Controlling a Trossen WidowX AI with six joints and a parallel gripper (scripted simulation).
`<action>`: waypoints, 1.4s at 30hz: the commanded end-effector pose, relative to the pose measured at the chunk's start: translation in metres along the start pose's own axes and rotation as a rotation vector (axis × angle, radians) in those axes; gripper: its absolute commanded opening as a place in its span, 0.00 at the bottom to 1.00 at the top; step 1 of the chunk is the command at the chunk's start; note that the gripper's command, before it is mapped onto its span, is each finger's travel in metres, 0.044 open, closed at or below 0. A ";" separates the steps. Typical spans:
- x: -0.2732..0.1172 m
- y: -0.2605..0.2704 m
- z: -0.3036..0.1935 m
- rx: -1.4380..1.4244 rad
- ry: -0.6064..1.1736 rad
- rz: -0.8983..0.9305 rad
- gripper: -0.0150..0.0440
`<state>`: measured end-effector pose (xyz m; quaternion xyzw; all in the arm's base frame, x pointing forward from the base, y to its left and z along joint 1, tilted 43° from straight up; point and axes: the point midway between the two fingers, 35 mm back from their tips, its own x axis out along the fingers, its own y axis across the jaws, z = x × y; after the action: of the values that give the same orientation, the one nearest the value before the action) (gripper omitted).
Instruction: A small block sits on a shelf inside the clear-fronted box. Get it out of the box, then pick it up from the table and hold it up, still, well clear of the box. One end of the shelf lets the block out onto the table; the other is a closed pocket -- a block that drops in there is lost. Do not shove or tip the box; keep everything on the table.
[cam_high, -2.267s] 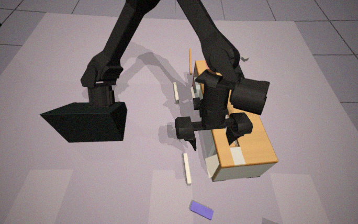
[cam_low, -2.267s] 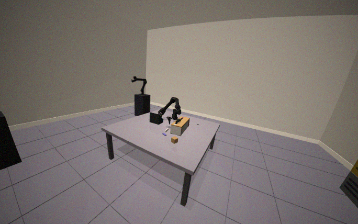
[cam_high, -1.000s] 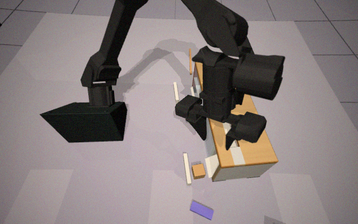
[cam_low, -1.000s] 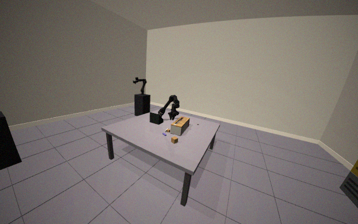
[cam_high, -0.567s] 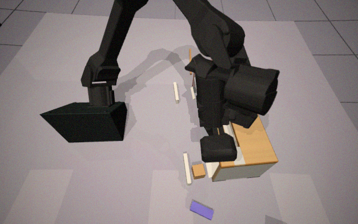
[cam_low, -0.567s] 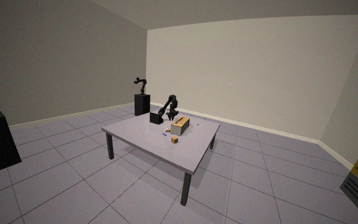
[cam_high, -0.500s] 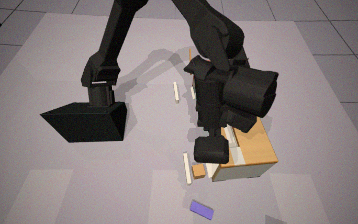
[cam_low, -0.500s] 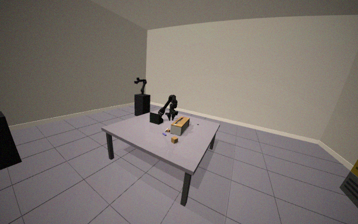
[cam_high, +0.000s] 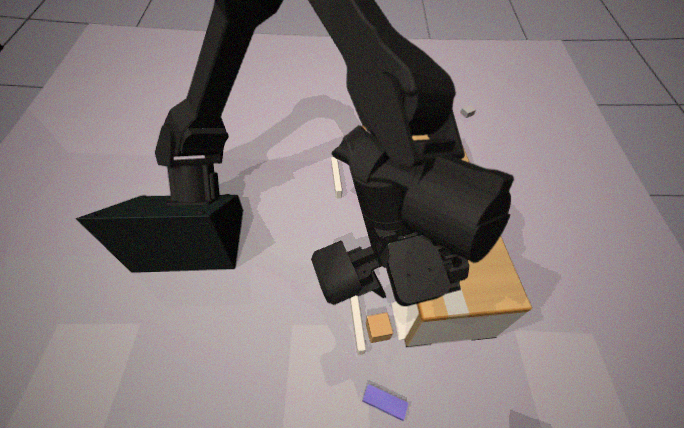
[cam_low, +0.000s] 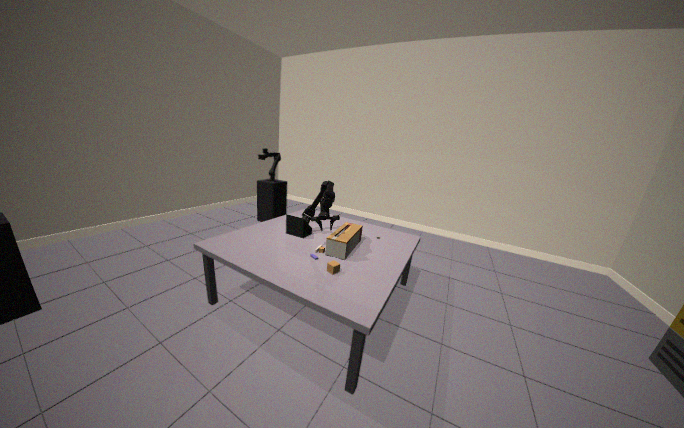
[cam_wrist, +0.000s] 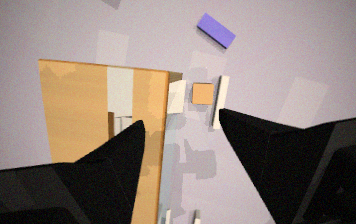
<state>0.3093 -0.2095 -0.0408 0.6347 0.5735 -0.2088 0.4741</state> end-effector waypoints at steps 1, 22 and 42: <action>-0.001 -0.008 0.005 0.928 0.115 0.074 0.74; -0.003 -0.014 0.009 1.814 0.271 0.054 0.74; 0.089 -0.031 -0.007 1.813 0.275 0.054 0.74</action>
<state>0.2973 -0.1563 -0.1238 0.7883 0.2307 -0.4979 -0.2784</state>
